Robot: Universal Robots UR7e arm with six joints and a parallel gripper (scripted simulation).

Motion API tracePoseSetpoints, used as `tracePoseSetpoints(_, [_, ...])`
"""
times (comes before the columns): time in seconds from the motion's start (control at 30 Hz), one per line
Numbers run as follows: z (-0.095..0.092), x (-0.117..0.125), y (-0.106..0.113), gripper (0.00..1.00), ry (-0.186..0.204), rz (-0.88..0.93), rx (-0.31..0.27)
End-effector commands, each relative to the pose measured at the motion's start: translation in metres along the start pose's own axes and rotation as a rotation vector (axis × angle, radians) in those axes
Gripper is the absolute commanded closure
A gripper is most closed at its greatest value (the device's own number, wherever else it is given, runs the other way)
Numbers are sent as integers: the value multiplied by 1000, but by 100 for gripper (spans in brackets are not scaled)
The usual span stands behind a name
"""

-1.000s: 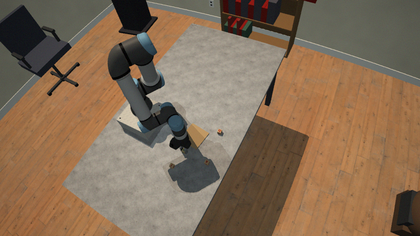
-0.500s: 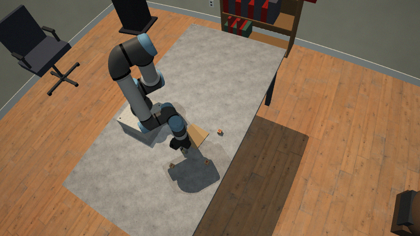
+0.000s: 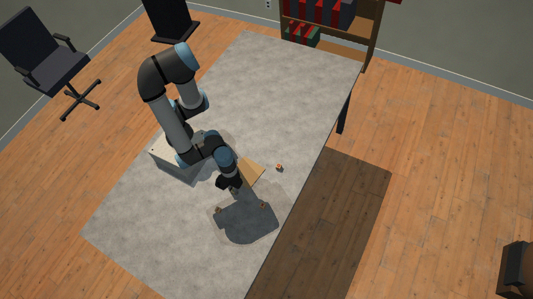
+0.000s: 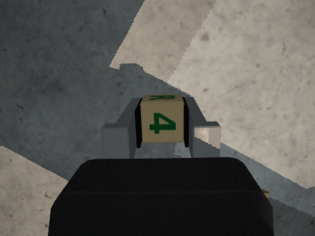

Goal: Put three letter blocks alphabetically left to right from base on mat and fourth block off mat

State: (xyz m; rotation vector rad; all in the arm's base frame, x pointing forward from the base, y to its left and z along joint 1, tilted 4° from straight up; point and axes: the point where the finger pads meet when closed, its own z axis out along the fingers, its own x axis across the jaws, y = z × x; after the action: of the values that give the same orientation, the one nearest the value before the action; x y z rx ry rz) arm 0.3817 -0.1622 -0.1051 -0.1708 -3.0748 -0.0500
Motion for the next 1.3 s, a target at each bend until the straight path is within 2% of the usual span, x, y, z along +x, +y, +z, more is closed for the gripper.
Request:
tracePoseSetpoints(0.0, [1, 1, 0, 51, 2, 1, -1])
tracePoseSetpoints(0.63, [1, 1, 0, 51, 2, 1, -1])
tracePoseSetpoints(0.67, [1, 1, 0, 45, 2, 1, -1])
tracePoseSetpoints(0.73, [1, 1, 0, 45, 2, 1, -1])
tracePoseSetpoints(0.77, [1, 1, 0, 39, 2, 1, -1])
tracePoseSetpoints(0.83, [1, 1, 0, 39, 2, 1, -1])
tracePoseSetpoints(0.87, [1, 1, 0, 33, 2, 1, -1])
tracePoseSetpoints(0.93, [1, 1, 0, 33, 2, 1, -1])
tracePoseSetpoints(0.97, [1, 1, 0, 27, 2, 1, -1])
tracePoseSetpoints(1.1, [1, 1, 0, 27, 2, 1, -1])
tracePoseSetpoints(1.13, [1, 1, 0, 21, 2, 1, -1])
tracePoseSetpoints(1.27, [1, 1, 0, 21, 2, 1, -1])
